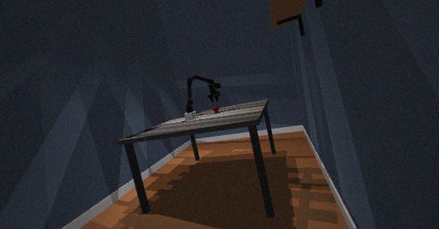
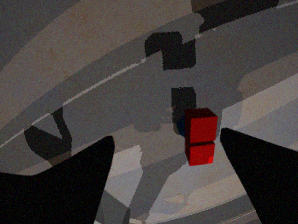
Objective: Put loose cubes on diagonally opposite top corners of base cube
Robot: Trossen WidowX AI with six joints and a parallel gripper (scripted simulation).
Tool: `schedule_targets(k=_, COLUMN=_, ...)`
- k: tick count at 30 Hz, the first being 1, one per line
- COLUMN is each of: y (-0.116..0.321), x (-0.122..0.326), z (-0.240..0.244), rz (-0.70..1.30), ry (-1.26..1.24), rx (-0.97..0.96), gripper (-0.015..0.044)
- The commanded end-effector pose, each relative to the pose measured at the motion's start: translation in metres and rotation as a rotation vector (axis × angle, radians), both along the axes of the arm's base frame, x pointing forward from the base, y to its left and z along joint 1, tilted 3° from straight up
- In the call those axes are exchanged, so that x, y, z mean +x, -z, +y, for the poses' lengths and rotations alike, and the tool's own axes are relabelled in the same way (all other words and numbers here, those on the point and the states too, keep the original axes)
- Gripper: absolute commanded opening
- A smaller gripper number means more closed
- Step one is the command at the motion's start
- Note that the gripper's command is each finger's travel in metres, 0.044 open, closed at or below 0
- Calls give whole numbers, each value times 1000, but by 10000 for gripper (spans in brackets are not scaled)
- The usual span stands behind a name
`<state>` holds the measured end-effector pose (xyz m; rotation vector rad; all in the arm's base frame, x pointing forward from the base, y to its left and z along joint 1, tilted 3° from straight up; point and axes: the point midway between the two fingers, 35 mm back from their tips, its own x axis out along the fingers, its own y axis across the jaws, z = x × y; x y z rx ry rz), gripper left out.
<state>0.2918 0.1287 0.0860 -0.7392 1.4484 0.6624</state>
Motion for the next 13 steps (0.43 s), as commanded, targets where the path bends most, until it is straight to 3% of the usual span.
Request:
schedule_targets(k=1, y=1, x=-24, z=43, rz=7, ry=-14, rx=5, gripper=400)
schedule_targets(k=13, y=2, x=-29, z=51, rz=7, ry=-14, rx=6, gripper=400)
